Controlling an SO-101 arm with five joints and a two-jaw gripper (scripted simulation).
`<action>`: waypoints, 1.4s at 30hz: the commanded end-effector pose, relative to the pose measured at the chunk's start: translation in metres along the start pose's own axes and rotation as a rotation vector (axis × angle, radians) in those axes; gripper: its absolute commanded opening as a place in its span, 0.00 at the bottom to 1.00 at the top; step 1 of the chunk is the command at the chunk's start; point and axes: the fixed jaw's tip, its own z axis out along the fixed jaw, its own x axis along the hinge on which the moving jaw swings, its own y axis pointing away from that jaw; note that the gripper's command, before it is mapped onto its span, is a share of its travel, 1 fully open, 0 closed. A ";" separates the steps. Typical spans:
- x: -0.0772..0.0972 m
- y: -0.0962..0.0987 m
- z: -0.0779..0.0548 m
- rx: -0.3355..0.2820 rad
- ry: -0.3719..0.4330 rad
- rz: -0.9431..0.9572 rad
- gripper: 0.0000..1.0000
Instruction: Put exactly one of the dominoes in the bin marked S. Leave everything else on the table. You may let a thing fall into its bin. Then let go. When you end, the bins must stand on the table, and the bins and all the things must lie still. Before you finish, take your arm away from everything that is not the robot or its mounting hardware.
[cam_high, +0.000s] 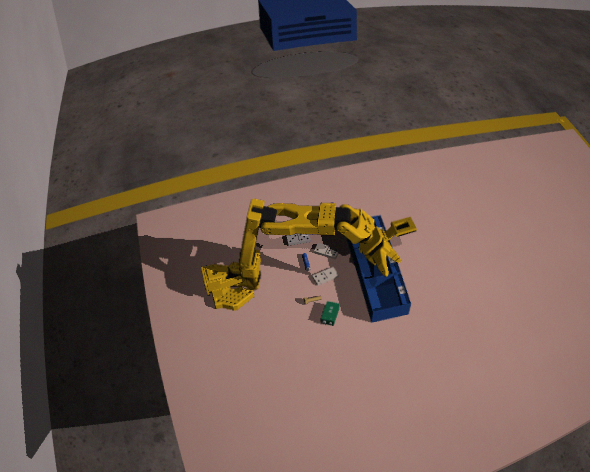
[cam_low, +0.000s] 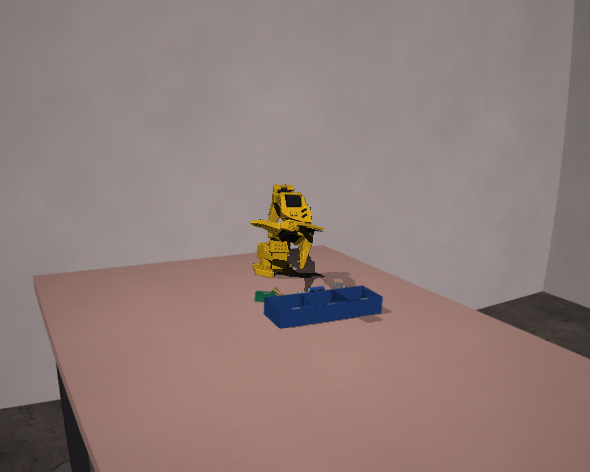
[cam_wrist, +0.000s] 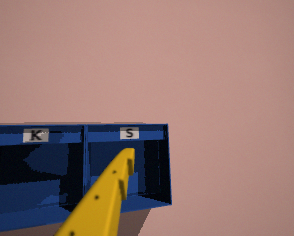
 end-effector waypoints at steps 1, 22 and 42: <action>-0.017 -0.009 -0.008 0.034 -0.075 -0.002 1.00; -0.019 -0.010 -0.010 0.038 -0.086 -0.003 1.00; -0.016 -0.009 -0.006 0.031 -0.068 -0.002 1.00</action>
